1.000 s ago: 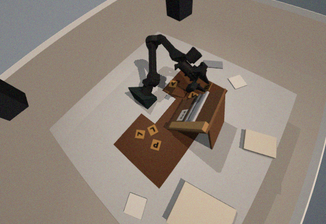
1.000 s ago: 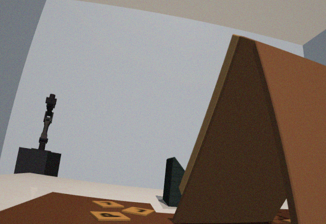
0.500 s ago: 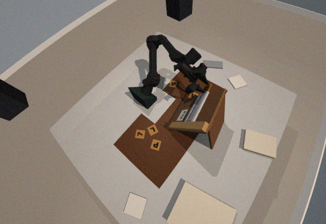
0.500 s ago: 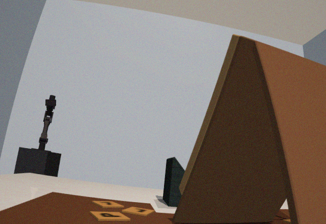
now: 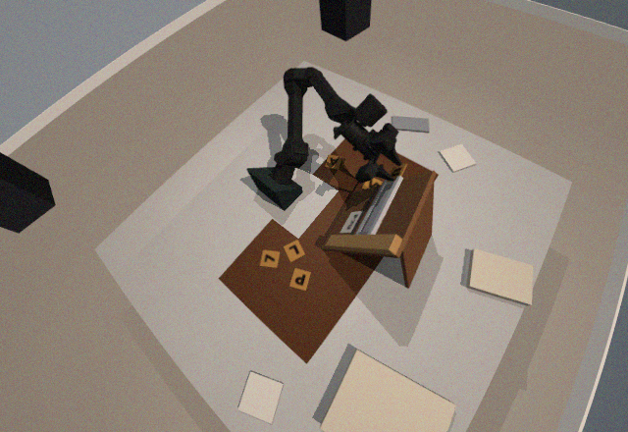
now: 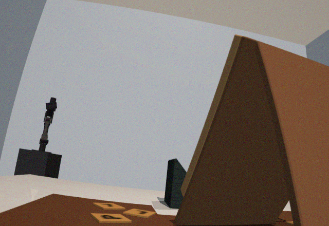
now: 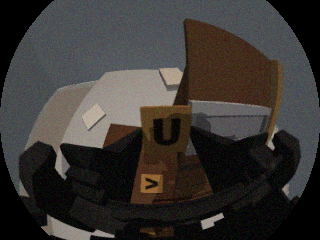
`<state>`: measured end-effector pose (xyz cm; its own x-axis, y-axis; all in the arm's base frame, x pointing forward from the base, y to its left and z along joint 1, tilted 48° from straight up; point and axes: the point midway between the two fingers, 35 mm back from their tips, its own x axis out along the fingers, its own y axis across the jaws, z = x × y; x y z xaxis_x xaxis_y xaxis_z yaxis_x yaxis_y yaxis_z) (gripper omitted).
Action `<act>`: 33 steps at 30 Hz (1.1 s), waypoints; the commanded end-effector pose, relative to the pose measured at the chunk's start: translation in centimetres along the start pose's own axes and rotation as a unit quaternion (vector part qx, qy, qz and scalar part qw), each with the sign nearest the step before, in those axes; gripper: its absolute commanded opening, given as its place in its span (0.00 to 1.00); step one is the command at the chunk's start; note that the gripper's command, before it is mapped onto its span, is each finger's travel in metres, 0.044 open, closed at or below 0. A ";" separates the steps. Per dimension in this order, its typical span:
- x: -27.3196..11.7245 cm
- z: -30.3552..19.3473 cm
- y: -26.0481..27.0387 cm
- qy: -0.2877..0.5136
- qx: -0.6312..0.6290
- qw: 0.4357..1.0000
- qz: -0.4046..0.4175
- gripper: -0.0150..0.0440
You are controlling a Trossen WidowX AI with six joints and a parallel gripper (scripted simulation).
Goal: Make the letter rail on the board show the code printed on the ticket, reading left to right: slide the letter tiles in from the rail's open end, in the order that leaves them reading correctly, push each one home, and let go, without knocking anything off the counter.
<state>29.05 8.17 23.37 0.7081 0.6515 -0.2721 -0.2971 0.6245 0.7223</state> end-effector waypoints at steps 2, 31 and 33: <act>0.0 -0.2 -0.4 0.002 0.000 1.000 0.000 0.25; 0.0 -0.1 -1.9 0.002 0.000 1.000 0.000 0.25; 0.0 -0.1 -2.0 0.002 0.000 1.000 0.000 0.25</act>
<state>29.56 7.11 22.17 0.7081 0.6511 -0.2730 -0.2966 0.6253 0.7219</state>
